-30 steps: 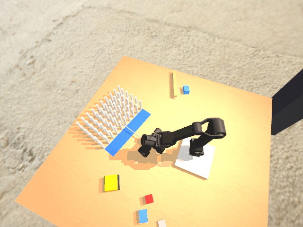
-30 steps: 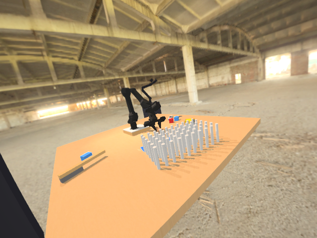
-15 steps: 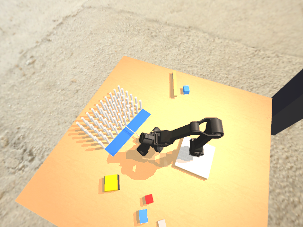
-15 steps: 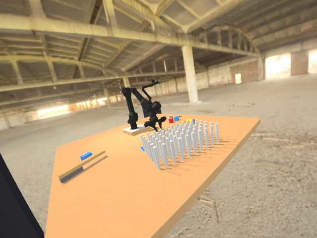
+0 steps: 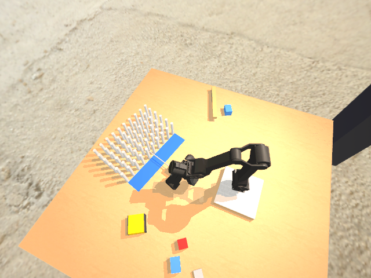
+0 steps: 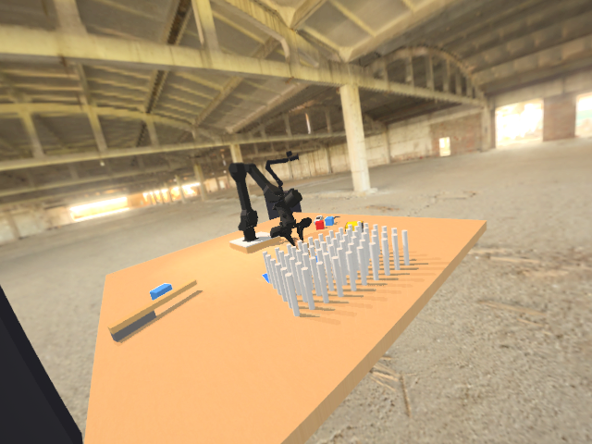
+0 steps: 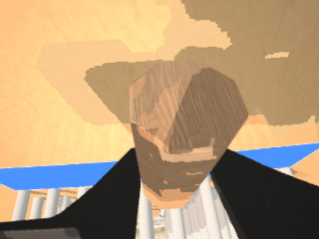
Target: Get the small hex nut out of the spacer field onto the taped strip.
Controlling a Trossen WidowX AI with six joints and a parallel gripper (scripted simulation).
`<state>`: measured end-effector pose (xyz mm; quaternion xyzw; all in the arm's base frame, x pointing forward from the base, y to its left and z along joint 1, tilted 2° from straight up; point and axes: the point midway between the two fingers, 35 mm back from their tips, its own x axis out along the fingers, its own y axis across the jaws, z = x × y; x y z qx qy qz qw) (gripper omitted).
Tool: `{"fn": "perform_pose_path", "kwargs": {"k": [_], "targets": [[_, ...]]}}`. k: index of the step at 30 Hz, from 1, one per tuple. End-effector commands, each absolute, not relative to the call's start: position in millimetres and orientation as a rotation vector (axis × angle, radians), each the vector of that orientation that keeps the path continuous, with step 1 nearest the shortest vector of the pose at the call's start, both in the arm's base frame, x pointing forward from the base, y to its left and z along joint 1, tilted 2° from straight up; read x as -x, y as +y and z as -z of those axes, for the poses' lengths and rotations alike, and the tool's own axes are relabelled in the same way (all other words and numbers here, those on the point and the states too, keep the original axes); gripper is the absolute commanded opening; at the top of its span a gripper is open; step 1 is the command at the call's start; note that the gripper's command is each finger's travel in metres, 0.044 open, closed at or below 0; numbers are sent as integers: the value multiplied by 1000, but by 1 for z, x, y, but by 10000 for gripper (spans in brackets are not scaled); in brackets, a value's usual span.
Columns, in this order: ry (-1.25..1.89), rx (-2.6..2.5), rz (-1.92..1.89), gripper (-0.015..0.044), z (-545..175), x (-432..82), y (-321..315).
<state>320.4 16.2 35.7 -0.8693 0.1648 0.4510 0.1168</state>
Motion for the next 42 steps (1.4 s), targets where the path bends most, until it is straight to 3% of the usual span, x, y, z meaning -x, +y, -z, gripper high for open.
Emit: {"fn": "perform_pose_path", "kwargs": {"k": [1, 42], "targets": [[480, 2548, -1324, 0, -35, -325, 15], [481, 2551, -1321, 0, -35, -354, 3]]}}
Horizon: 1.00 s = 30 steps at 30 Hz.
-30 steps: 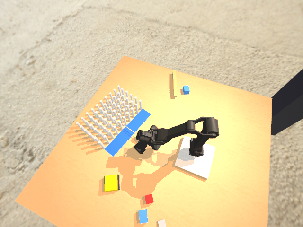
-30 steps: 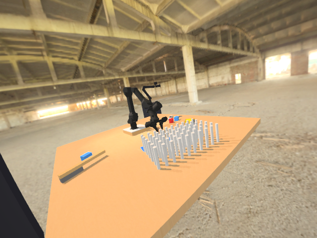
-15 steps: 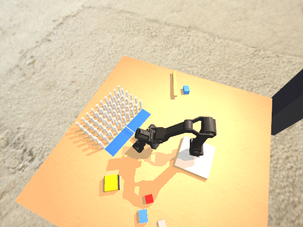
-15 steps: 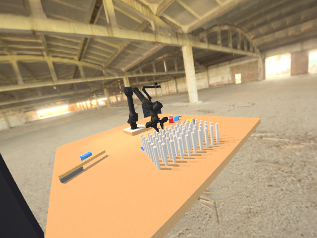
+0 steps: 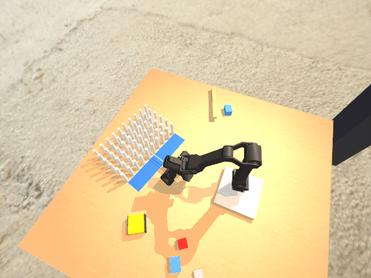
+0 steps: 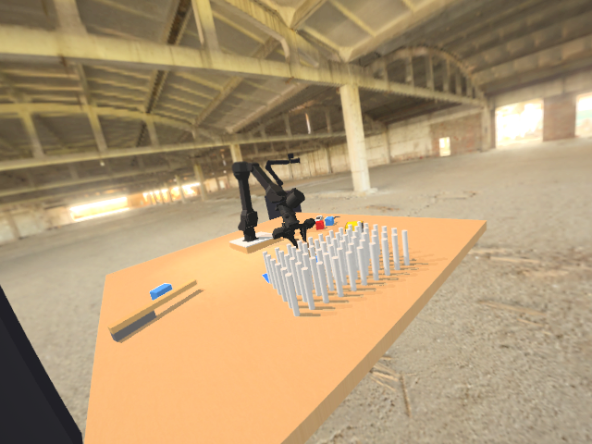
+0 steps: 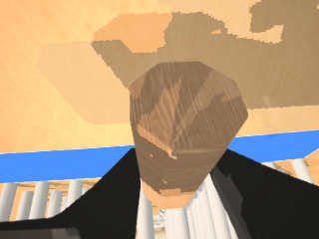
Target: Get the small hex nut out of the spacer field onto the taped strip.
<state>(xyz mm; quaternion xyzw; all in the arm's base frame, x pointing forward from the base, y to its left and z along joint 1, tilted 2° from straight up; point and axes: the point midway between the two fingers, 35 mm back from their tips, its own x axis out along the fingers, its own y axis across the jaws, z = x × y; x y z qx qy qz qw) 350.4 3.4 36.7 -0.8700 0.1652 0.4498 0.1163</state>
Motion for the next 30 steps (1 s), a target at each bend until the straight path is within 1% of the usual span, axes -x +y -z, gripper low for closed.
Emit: {"fn": "perform_pose_path", "kwargs": {"k": [1, 30], "targets": [[481, 2551, -1321, 0, -35, -355, 2], [481, 2553, -1319, 0, -36, -374, -6]]}}
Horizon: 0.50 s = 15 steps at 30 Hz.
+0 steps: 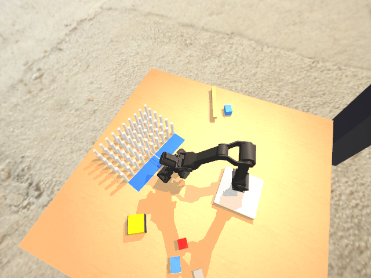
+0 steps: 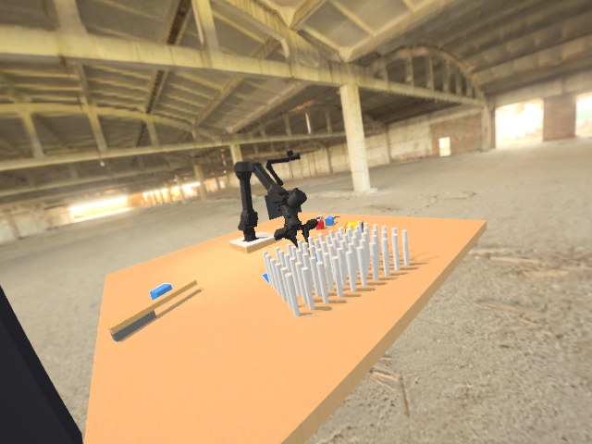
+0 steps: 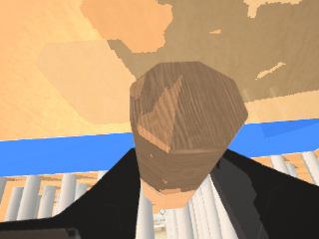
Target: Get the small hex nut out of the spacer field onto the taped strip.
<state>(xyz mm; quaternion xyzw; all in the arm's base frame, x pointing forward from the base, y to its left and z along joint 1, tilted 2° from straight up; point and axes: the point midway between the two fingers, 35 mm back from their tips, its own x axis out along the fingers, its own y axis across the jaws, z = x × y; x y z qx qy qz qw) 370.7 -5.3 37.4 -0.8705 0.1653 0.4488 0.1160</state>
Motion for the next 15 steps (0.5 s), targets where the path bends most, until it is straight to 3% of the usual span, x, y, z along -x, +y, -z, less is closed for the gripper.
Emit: {"fn": "perform_pose_path", "kwargs": {"k": [1, 15], "targets": [[481, 2553, -1319, 0, -36, -375, -6], [481, 2554, -1317, 0, -36, -384, -10]]}}
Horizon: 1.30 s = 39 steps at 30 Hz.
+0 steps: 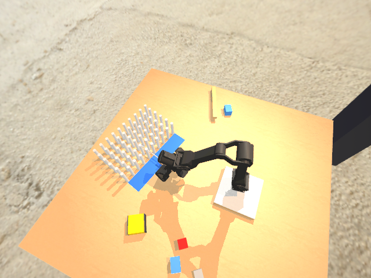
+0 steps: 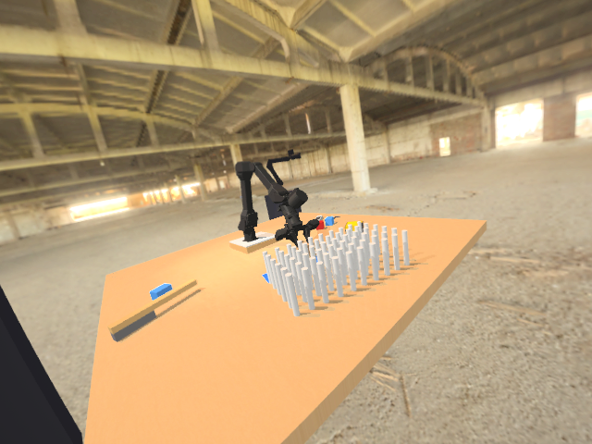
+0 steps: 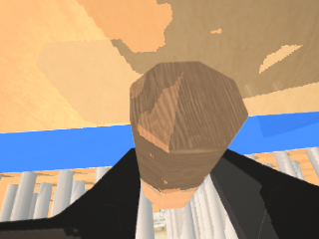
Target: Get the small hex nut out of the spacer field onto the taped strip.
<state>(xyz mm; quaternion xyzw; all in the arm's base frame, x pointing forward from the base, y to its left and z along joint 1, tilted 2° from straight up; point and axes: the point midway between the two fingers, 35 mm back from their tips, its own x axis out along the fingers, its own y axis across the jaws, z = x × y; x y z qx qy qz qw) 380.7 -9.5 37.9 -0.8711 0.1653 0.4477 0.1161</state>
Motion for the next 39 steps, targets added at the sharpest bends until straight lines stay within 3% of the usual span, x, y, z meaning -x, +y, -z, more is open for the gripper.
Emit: {"fn": "perform_pose_path", "kwargs": {"k": [1, 39], "targets": [[481, 2554, -1317, 0, -36, -385, -10], [481, 2556, -1314, 0, -36, -408, -20]]}}
